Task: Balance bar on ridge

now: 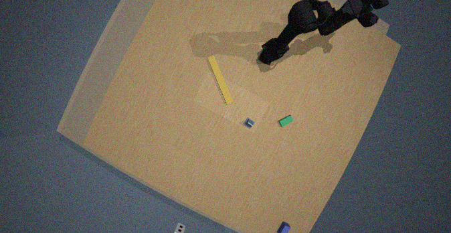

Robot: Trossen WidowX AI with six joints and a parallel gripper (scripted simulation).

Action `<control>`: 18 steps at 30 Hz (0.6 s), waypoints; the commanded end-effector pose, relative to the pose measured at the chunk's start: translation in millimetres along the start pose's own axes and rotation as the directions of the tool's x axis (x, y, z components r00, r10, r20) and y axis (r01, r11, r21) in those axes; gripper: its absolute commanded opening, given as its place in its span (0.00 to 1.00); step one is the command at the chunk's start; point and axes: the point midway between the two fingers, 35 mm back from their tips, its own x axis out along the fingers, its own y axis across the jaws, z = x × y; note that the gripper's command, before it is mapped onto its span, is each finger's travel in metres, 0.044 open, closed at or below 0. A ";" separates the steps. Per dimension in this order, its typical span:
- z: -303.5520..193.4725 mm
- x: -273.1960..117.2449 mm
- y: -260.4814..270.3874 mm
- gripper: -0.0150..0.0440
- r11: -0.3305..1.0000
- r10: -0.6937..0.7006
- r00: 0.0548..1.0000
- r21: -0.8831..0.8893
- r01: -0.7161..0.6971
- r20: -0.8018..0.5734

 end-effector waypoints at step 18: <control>119.6 -25.1 6.8 0.79 0.965 -0.071 0.944 -0.219 0.148 0.324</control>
